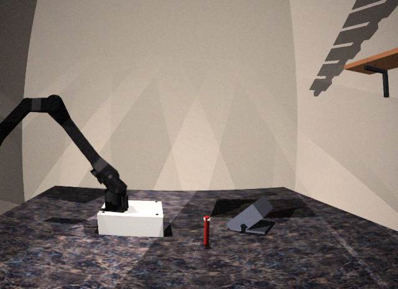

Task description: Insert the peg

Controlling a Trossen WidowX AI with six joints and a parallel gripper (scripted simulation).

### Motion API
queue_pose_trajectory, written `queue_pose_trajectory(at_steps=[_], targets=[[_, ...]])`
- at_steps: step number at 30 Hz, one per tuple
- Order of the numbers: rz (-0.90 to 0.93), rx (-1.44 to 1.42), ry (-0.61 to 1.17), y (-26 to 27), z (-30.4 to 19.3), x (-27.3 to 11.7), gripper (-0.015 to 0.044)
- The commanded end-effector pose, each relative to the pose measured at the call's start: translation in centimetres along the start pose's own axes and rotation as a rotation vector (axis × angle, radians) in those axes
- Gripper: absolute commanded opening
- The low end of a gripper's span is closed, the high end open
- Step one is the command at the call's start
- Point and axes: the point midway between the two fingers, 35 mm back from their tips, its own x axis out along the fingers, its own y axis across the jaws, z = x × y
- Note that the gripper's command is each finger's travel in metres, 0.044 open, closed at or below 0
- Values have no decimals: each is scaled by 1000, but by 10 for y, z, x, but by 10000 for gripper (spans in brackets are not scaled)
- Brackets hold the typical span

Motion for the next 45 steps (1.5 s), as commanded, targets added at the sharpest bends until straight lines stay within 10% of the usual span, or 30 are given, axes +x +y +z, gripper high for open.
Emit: queue_pose_trajectory(at_steps=[1, 45], targets=[[0, 1, -1, 0, 0, 1, 426], [176, 304, -126, 92, 150, 188, 440]])
